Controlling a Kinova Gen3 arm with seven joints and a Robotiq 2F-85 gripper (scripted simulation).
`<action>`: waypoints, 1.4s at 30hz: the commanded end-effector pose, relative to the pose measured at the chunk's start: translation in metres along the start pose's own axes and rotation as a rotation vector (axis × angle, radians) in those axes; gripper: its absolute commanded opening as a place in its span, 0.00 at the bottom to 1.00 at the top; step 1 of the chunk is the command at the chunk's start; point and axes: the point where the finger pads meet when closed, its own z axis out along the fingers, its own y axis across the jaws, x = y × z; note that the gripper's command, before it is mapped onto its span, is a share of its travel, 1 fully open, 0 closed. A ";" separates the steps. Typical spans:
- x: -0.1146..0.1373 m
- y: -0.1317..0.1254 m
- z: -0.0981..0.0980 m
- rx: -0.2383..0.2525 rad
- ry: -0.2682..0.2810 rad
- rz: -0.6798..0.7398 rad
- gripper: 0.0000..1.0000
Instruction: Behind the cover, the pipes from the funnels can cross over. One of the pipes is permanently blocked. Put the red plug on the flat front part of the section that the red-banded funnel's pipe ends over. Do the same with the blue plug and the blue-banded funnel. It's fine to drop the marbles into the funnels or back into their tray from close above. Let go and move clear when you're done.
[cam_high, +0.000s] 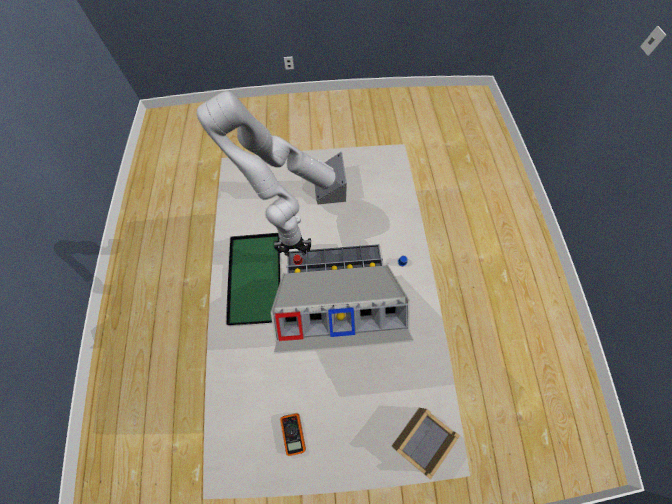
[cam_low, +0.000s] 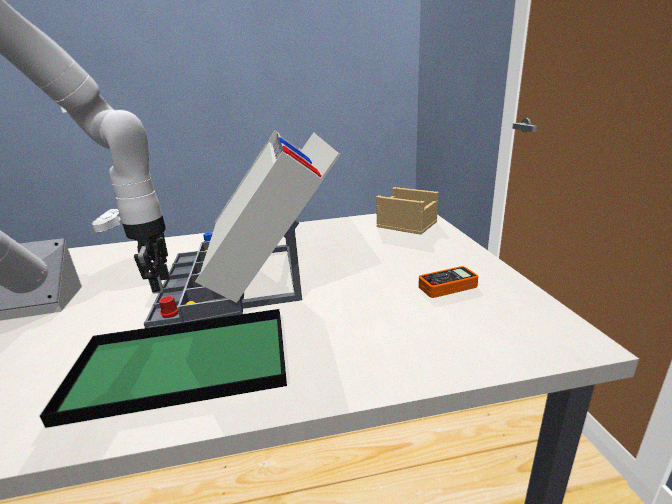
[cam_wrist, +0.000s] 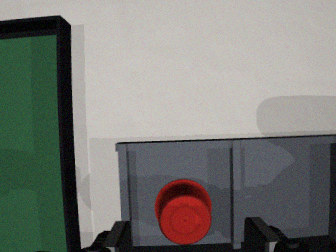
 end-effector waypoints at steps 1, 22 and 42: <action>0.000 0.001 -0.002 0.000 0.000 -0.004 0.65; -0.001 0.000 -0.068 -0.001 -0.003 0.004 0.65; -0.002 -0.001 -0.065 0.001 -0.004 0.009 0.70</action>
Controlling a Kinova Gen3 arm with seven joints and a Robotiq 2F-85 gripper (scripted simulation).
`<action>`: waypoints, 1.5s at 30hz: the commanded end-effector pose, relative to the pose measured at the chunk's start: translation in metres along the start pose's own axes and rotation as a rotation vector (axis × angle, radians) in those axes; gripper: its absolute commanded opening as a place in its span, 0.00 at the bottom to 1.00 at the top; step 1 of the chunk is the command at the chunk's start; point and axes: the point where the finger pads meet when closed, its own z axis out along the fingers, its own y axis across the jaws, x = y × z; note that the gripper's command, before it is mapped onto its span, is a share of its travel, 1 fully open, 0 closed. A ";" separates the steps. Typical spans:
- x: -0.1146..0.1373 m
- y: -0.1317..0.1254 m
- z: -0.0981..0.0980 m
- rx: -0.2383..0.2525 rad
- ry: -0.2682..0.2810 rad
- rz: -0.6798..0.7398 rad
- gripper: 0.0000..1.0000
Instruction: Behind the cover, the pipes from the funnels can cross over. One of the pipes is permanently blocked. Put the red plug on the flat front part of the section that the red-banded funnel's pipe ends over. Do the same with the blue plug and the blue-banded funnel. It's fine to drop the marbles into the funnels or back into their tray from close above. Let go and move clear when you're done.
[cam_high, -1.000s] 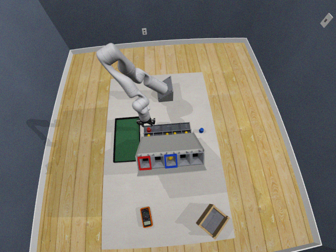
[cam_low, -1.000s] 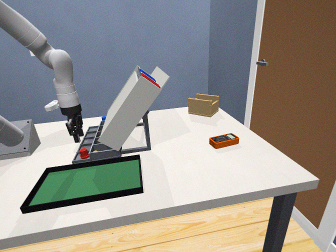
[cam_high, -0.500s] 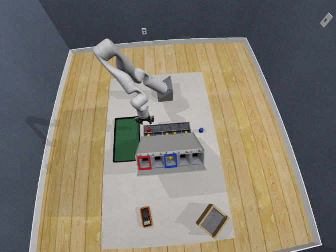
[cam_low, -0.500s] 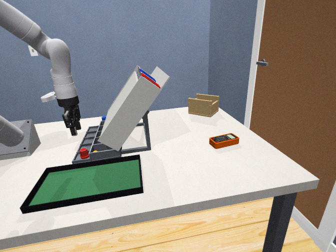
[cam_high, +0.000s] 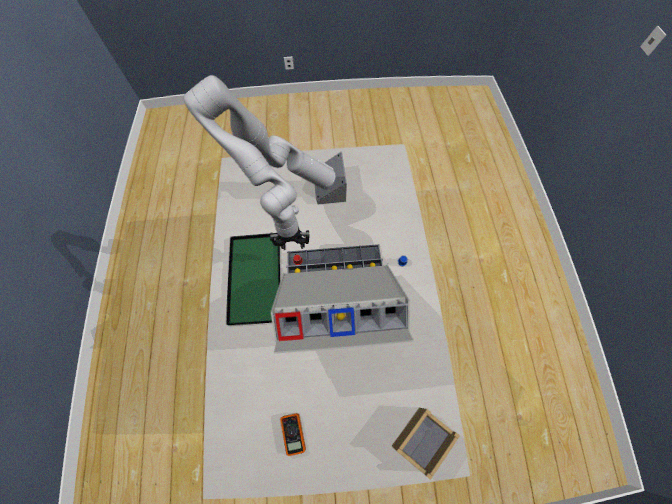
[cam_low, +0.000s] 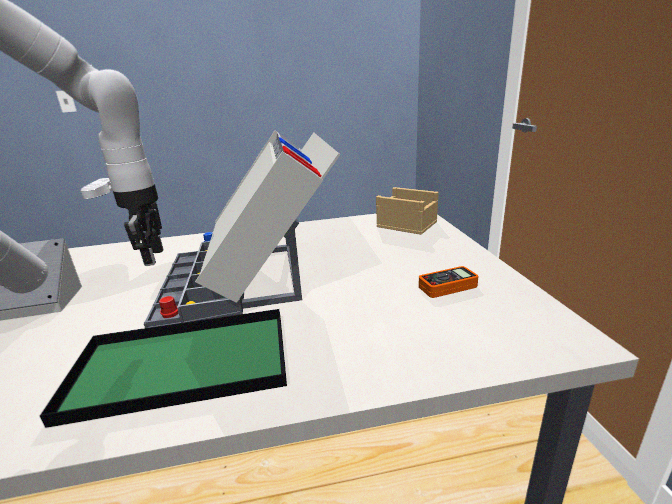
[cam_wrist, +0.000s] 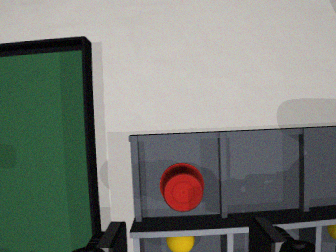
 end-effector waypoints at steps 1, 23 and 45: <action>0.000 0.000 0.000 0.001 0.000 0.000 0.70; 0.000 0.000 0.000 0.000 -0.001 0.000 0.70; -0.012 0.147 -0.029 0.000 -0.001 0.000 0.70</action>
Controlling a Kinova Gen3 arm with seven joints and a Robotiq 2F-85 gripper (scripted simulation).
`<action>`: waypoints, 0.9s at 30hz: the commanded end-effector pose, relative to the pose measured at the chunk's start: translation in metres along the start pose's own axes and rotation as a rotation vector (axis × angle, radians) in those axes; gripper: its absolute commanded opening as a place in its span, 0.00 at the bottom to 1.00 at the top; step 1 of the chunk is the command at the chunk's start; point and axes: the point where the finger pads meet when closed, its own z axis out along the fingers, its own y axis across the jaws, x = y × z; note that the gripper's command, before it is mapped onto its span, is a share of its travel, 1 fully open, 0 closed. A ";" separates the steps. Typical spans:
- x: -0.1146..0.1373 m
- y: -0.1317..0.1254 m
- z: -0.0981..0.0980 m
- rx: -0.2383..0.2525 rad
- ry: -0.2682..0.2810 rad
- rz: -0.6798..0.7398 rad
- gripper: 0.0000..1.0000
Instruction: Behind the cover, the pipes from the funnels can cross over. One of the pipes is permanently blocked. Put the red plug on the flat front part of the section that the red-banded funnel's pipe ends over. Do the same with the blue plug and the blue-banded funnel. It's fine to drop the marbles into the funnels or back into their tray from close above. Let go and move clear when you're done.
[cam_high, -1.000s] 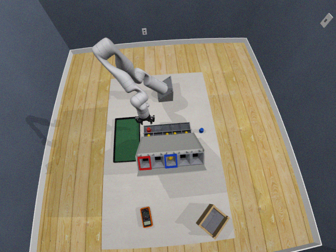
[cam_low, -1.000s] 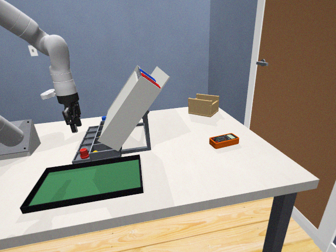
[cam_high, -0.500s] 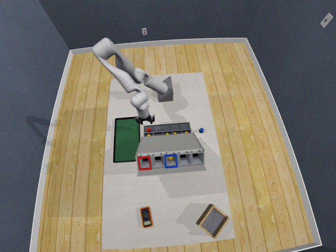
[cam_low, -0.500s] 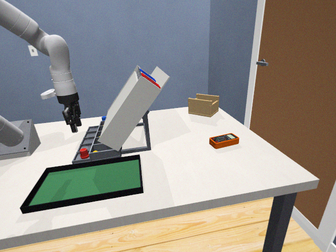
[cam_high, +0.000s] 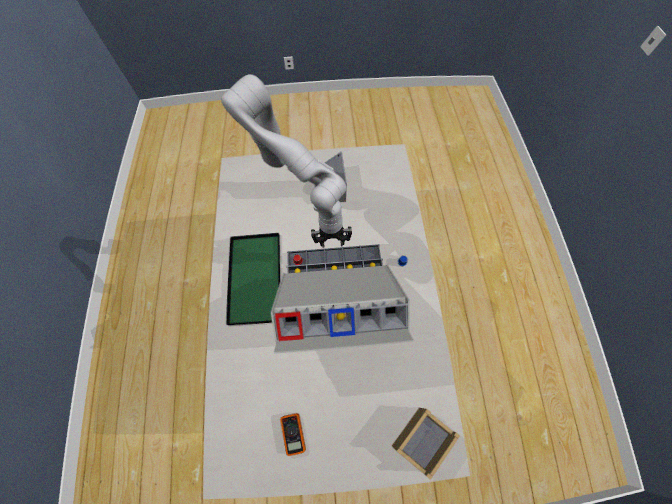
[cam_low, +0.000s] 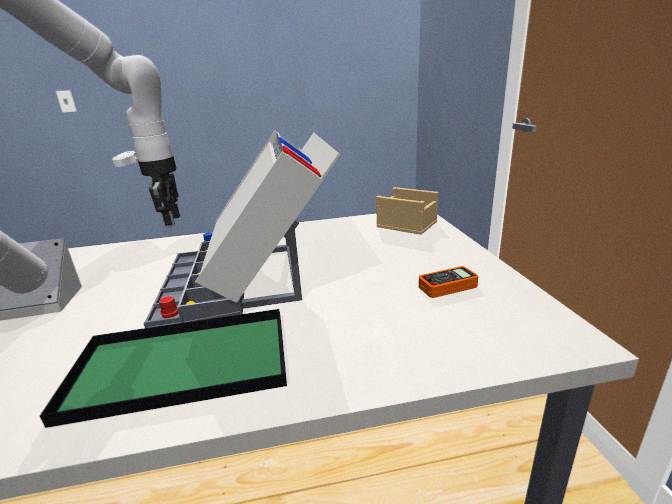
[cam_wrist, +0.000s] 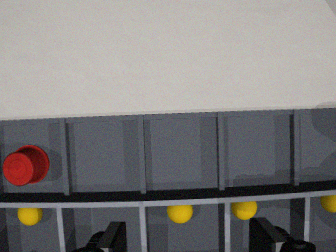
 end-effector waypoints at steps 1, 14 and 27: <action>0.002 0.002 0.001 0.011 0.008 0.005 0.70; -0.004 0.071 -0.011 -0.004 -0.002 0.001 0.70; -0.017 0.214 0.030 -0.010 -0.009 -0.007 0.70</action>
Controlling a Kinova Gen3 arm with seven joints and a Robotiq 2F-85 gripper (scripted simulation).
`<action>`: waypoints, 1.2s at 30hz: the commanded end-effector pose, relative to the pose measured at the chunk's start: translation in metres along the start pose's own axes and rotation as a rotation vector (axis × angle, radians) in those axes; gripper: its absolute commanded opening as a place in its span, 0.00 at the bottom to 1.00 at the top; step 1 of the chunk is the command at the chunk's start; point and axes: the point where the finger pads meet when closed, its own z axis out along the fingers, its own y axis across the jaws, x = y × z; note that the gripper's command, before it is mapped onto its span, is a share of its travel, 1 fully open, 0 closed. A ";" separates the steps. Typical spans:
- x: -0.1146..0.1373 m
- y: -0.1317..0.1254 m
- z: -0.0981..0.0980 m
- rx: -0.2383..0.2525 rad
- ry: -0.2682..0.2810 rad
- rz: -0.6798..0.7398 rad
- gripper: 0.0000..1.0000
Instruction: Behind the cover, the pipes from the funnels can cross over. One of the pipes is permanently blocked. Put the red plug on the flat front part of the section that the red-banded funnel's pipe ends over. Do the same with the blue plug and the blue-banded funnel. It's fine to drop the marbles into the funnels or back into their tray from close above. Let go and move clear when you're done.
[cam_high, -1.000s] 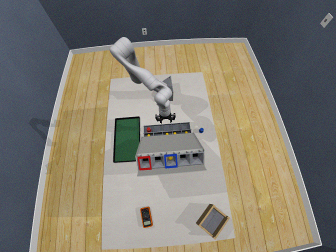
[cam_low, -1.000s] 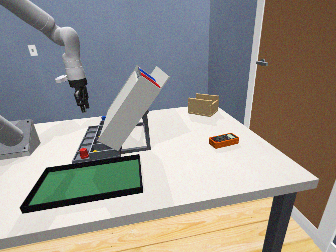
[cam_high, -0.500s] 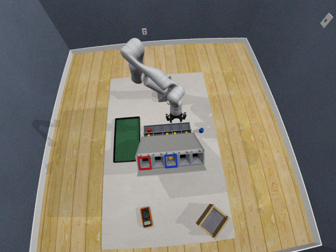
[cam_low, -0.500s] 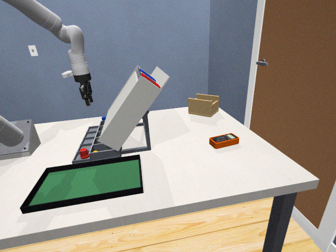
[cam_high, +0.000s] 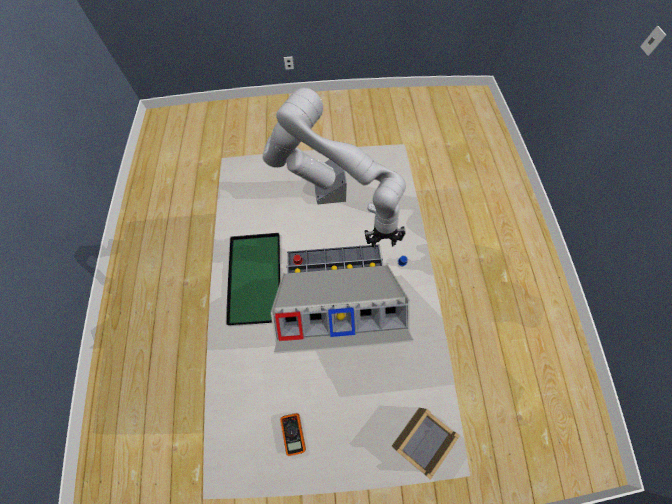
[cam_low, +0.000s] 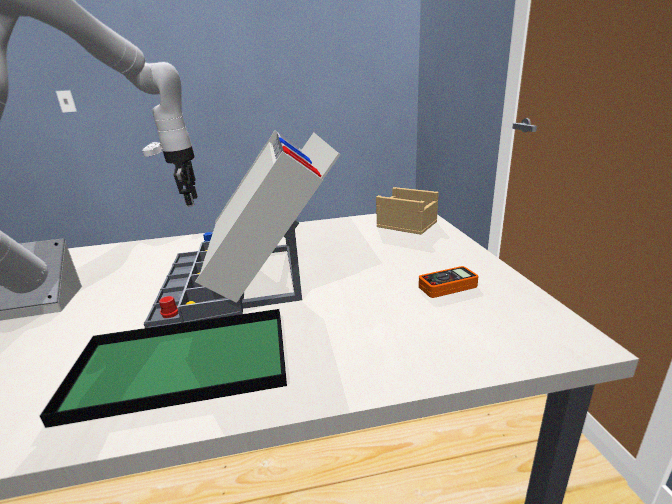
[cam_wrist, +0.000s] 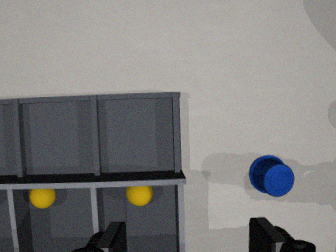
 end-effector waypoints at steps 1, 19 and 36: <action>-0.002 0.029 0.025 0.040 0.011 -0.004 0.70; -0.007 0.100 0.050 0.021 -0.003 -0.012 0.70; -0.006 0.100 0.050 0.059 0.038 -0.007 0.70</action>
